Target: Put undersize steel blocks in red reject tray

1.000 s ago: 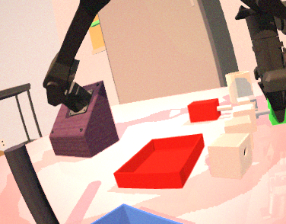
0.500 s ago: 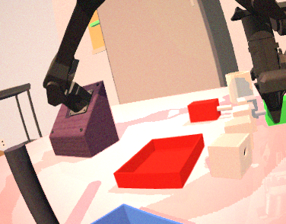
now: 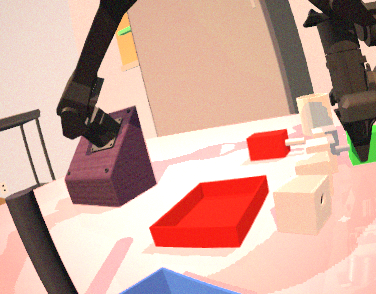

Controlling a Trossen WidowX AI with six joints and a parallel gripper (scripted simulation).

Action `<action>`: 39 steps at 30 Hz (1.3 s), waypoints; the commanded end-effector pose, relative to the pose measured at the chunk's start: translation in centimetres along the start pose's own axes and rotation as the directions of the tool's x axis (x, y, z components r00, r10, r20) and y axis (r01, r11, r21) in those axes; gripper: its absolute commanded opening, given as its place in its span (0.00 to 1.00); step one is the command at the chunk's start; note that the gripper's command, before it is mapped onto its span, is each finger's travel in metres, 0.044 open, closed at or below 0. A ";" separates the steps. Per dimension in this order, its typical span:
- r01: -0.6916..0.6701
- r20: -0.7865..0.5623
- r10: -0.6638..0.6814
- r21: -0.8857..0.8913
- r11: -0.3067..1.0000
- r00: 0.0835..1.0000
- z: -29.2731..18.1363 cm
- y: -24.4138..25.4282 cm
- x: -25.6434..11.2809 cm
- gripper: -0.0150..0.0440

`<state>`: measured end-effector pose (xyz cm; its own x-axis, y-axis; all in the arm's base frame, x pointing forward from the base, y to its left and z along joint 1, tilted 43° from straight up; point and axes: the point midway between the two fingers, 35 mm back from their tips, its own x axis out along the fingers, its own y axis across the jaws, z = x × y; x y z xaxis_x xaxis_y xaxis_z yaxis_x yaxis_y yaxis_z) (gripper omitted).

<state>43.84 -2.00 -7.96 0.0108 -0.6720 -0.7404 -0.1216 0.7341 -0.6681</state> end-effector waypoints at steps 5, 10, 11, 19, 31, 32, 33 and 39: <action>-0.001 0.004 0.001 0.003 1.000 1.000 0.6 -0.1 -0.2 0.25; -0.001 0.006 0.001 0.004 1.000 1.000 0.9 -0.1 -0.3 0.25; -0.001 0.006 0.001 0.004 1.000 1.000 0.9 -0.1 -0.3 0.25; -0.001 0.006 0.001 0.004 1.000 1.000 1.2 -0.1 -0.3 0.25; -0.001 0.006 0.001 0.004 1.000 1.000 1.6 0.0 -0.3 0.25; -0.001 0.006 0.001 0.004 1.000 1.000 1.7 0.0 -0.2 0.25; -0.001 0.006 0.001 0.005 1.000 1.000 1.7 0.0 -0.2 0.25; -0.001 0.006 0.001 0.005 1.000 1.000 2.0 0.0 -0.2 0.25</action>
<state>45.50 -1.84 -8.12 0.0100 -0.6716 -0.7409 -0.1177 0.7350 -0.6678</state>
